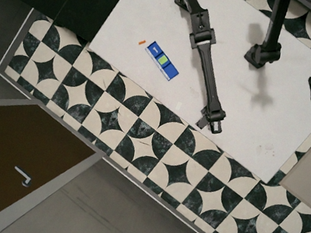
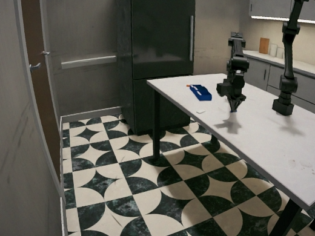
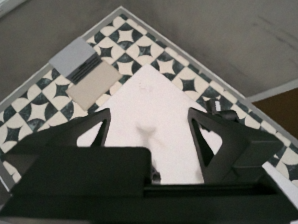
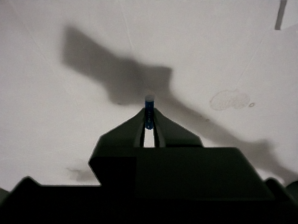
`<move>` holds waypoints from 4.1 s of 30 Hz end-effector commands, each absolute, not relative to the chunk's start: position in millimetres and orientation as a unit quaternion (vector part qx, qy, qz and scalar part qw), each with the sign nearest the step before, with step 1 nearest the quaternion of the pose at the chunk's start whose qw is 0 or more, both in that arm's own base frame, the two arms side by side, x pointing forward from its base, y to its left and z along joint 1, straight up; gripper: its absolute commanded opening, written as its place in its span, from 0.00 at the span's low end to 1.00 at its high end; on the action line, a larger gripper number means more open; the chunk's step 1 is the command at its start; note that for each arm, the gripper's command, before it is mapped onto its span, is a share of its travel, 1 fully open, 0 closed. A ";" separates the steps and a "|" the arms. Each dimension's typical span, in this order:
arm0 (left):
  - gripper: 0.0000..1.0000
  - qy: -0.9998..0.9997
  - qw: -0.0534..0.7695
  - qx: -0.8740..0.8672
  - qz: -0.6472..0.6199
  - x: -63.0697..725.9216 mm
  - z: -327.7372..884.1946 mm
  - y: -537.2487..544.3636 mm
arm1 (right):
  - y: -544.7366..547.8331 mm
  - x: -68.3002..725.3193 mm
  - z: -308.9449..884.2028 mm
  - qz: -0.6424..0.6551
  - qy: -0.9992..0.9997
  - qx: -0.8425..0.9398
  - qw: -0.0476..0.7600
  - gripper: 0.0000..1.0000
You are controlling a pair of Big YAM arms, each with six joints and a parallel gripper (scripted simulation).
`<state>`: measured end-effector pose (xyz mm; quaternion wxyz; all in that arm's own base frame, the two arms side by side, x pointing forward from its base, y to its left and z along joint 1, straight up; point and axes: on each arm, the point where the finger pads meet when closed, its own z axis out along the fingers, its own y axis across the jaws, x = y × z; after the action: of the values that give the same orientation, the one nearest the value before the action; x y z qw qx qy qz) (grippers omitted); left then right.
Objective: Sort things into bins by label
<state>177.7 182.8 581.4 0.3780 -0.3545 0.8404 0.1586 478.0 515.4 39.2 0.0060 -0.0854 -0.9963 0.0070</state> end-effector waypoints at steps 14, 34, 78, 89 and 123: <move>1.00 0.834 0.396 -0.346 0.164 172.5 602.9 171.8 | 532.0 492.6 68.3 -0.017 -0.996 -0.087 -0.014 0.04; 1.00 0.834 0.396 -0.346 0.164 172.5 602.9 171.8 | 533.4 492.6 73.2 -0.019 -0.996 -0.087 -0.015 0.04; 1.00 0.834 0.396 -0.346 0.164 172.5 602.9 171.8 | 390.3 463.4 78.6 -0.016 -0.996 -0.086 -0.016 0.04; 1.00 0.834 0.396 -0.346 0.164 172.5 602.9 171.8 | 337.3 451.3 76.2 -0.014 -0.996 -0.086 -0.016 0.04; 1.00 0.834 0.396 -0.346 0.164 172.5 602.9 171.8 | 164.6 411.7 70.2 -0.010 -0.987 -0.159 -0.016 0.04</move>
<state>177.7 182.8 581.4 0.3780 -0.3545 0.8404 0.1586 405.8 179.3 55.5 0.0041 -0.1637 -0.9865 0.0026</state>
